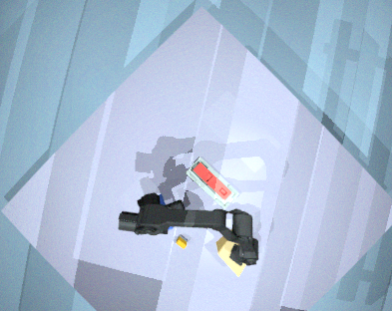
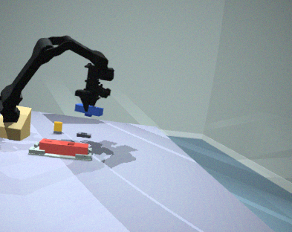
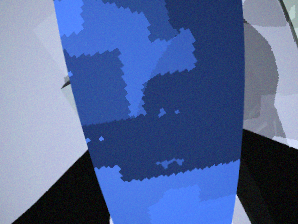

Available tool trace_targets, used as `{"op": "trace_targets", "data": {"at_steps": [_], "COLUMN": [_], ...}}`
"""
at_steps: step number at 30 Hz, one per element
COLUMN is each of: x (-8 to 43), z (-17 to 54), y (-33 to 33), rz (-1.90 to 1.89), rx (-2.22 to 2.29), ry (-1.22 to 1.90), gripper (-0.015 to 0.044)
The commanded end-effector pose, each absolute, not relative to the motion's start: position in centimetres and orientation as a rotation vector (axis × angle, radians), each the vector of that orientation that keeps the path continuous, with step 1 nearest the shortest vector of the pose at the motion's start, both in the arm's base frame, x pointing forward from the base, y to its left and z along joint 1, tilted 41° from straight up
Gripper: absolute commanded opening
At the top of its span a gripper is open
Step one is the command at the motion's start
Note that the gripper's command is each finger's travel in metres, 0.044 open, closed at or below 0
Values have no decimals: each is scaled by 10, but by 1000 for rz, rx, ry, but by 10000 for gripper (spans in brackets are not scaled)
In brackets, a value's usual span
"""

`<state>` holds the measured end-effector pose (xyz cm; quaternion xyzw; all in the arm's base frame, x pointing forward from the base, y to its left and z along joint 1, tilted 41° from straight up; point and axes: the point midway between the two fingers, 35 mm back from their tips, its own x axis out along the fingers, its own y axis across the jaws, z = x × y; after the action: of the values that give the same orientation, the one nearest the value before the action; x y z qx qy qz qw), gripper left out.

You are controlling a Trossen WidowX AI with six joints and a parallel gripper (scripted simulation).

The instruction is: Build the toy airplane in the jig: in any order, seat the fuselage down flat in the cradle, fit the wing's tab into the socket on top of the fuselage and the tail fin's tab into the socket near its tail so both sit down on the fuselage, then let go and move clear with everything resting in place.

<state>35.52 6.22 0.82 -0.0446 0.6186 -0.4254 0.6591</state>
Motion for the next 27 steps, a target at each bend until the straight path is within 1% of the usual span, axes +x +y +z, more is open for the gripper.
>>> {"op": "trace_targets", "data": {"at_steps": [1, 27], "x": [356, 345], "z": [18, 62], "y": [49, -23], "rz": [-1010, -1273], "rx": [-42, 274], "ry": [1356, 1117], "gripper": [0, 0]}}
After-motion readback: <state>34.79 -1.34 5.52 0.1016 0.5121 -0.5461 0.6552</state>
